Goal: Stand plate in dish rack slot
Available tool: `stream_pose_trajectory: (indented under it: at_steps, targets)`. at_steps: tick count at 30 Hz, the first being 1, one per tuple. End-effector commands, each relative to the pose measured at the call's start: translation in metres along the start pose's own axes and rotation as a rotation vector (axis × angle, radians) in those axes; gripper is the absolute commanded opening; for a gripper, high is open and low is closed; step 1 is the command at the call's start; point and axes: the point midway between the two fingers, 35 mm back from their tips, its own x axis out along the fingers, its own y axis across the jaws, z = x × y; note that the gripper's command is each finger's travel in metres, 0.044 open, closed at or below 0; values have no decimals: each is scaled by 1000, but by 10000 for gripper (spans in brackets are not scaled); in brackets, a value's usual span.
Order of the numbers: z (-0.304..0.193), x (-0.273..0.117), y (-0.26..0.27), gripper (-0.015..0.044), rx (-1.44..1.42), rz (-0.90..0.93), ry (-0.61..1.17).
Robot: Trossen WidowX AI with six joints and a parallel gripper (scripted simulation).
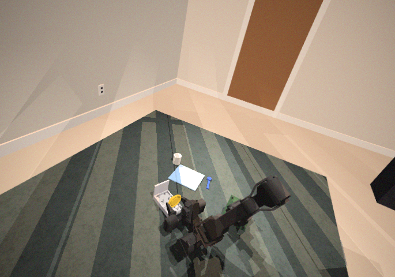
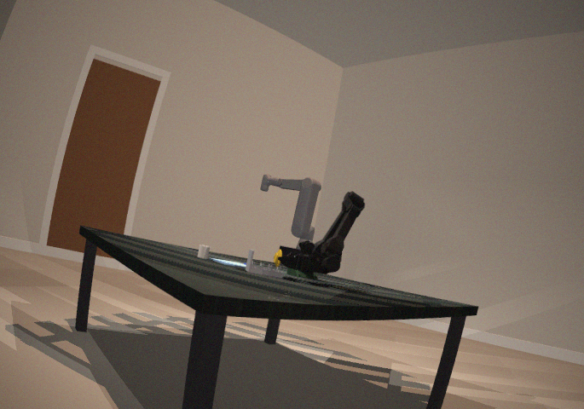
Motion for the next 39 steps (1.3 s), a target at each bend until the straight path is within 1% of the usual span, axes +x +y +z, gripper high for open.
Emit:
stream_pose_trajectory:
  at_steps: [1,6,11,24,39]
  targets:
    - [-1,4,-3,0,-6,-2,1]
    - [-2,7,-4,0,0,0,0]
    - [-21,7,-5,0,6,2,-1]
    - [-16,7,-3,0,1,2,8]
    - [-16,7,-3,394,1,2,8]
